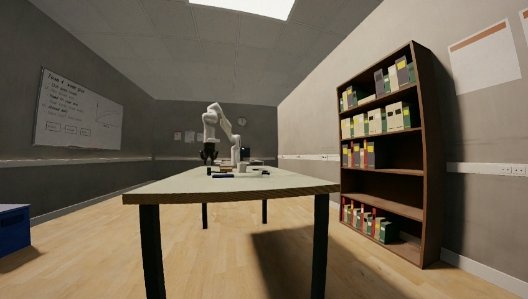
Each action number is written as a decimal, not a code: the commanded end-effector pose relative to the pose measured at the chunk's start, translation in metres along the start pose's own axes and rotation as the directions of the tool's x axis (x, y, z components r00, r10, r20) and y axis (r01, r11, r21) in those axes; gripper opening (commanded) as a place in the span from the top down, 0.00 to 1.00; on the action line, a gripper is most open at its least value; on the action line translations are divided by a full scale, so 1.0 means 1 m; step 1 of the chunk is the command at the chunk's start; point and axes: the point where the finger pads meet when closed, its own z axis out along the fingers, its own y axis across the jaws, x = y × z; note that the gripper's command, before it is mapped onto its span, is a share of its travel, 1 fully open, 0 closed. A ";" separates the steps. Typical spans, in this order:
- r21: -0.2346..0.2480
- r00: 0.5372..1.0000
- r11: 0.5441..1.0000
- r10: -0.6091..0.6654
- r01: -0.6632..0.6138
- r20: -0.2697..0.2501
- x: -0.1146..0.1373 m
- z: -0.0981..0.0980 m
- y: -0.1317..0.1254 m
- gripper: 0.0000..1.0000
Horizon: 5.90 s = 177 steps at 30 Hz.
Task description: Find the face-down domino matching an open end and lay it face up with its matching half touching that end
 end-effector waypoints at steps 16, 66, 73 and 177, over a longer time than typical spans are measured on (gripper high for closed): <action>-0.002 1.000 1.000 0.000 0.000 -0.001 0.000 0.003 0.001 0.51; -0.002 1.000 1.000 0.000 0.000 -0.001 0.000 0.013 0.001 0.65; -0.002 1.000 1.000 0.000 0.000 -0.001 0.000 0.013 0.001 0.65; -0.002 0.998 1.000 0.000 0.000 -0.062 -0.004 0.013 0.001 0.65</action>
